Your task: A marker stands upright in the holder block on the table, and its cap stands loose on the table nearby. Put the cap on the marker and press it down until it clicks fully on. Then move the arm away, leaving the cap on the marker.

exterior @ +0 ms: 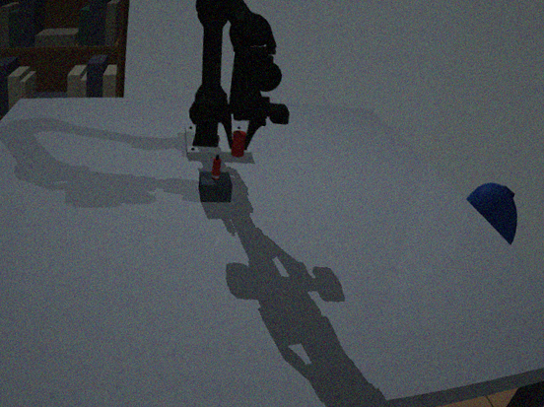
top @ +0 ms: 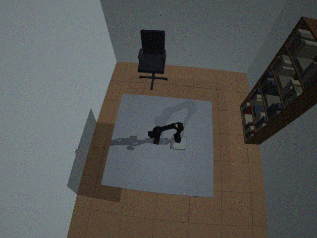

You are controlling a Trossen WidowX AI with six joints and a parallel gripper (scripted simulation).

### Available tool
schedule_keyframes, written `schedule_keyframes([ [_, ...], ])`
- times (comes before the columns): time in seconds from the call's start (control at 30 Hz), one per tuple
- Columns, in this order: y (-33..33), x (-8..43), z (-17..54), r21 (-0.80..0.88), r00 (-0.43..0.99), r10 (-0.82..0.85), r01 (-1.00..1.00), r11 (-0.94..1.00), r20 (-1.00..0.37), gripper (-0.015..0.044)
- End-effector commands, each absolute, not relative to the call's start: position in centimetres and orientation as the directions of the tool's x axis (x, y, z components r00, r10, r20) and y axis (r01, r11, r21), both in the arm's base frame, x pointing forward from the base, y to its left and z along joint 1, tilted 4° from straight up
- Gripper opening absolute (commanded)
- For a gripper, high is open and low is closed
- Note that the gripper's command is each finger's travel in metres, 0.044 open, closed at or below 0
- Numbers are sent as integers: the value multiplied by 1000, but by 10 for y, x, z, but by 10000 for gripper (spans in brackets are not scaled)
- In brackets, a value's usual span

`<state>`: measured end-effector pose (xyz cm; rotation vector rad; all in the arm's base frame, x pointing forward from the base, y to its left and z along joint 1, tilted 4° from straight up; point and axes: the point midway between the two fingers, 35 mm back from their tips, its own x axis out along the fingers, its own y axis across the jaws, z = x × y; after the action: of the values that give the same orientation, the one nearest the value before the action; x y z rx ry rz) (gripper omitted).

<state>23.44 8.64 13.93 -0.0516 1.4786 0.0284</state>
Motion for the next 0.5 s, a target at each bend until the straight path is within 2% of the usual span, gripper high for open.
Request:
schedule_keyframes([
  [0.0, 79, 239, 145, -13, 91, -8, -55, 998, -996, 0],
  [0.47, 46, 252, 164, -18, 94, -13, -55, 998, -996, 0],
])
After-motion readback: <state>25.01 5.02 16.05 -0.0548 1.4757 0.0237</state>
